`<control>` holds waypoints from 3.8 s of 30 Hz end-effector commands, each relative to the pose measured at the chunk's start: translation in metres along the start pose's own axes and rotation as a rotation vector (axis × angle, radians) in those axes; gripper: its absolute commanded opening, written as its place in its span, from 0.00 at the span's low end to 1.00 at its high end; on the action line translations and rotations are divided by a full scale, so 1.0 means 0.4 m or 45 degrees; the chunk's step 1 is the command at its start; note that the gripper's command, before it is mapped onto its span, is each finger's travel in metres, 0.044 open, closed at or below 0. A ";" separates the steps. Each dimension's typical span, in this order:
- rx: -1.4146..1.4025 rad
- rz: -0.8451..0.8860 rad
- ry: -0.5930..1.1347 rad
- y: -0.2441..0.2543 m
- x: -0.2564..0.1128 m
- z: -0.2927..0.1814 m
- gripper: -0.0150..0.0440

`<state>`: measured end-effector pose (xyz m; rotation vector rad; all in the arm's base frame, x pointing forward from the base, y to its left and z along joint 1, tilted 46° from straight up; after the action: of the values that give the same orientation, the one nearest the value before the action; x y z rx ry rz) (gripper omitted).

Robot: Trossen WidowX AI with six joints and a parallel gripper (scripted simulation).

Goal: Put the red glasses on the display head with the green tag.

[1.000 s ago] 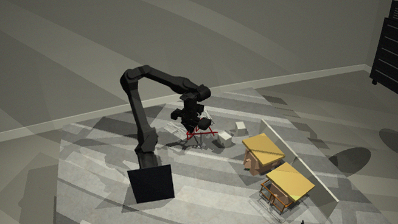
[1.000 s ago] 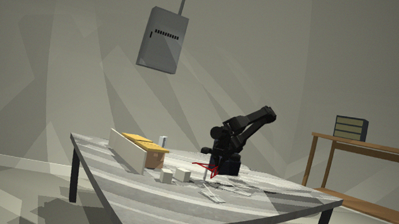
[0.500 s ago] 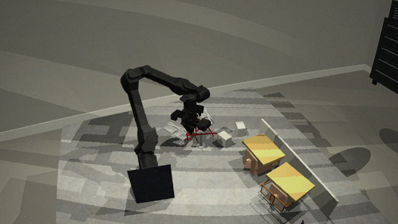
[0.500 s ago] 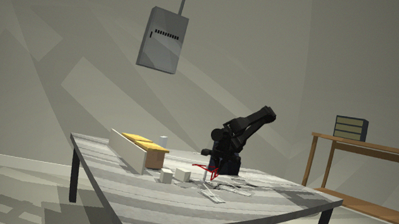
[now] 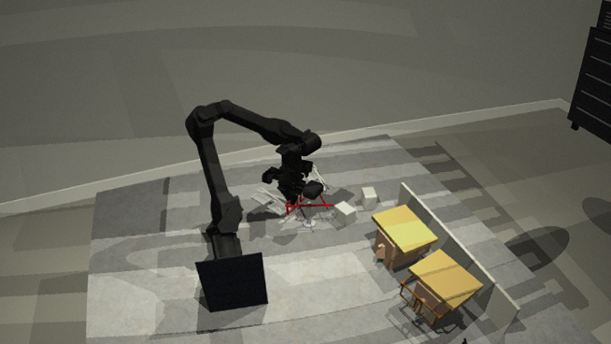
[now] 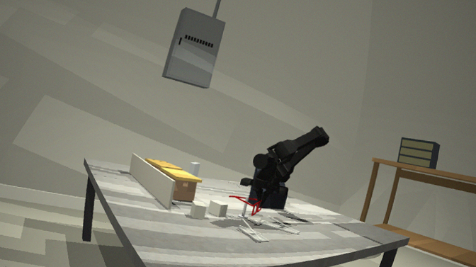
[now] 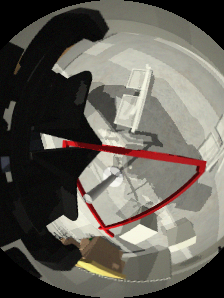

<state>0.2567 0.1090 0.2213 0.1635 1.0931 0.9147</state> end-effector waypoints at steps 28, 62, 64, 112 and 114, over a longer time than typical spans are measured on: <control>-0.001 0.000 -0.004 0.029 -0.002 0.045 0.25; -0.002 0.000 -0.005 0.041 -0.002 0.086 0.25; -0.002 0.000 -0.005 0.042 -0.002 0.088 0.25; -0.002 -0.004 0.000 0.037 -0.112 0.060 0.25; -0.002 -0.004 -0.001 0.039 -0.140 0.056 0.25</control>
<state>0.2640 0.0994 0.2638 0.1647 1.1071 0.9055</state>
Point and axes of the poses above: the point midway between the two fingers, 35 mm back from their tips, its own x axis out along the fingers, its own y axis across the jaws, z = x × y, the point moved 8 cm from there along -x, back along the fingers, and after that the axes turned 2 degrees about x, right-handed, at the moved point
